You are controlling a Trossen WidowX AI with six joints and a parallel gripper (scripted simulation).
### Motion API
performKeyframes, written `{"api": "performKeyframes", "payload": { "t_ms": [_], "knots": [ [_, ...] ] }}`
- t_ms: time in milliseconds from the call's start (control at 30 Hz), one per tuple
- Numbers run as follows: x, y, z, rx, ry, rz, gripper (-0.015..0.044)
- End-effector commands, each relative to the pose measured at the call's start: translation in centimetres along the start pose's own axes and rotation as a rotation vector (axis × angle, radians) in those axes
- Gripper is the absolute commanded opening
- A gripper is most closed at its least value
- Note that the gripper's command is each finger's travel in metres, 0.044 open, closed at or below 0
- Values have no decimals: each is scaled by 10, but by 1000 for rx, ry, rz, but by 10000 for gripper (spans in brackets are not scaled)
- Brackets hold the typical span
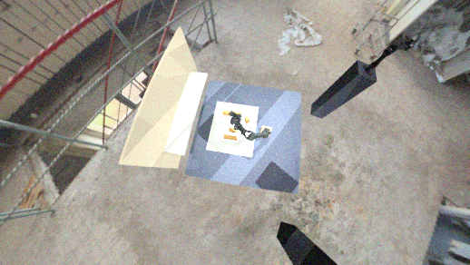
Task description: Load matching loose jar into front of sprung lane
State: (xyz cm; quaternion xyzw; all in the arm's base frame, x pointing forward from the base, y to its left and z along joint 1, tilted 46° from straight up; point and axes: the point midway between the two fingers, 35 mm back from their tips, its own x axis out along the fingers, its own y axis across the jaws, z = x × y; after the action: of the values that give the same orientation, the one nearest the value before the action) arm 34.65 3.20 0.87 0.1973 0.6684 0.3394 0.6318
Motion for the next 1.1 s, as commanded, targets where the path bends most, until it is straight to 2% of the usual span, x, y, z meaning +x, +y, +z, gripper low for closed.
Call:
{"api": "performKeyframes", "payload": {
  "t_ms": [0, 1067],
  "knots": [
    [0, 2, 5, -9, -19, 11, 0],
    [8, 2, 6, -9, -19, 12, 0]
  ]
}}
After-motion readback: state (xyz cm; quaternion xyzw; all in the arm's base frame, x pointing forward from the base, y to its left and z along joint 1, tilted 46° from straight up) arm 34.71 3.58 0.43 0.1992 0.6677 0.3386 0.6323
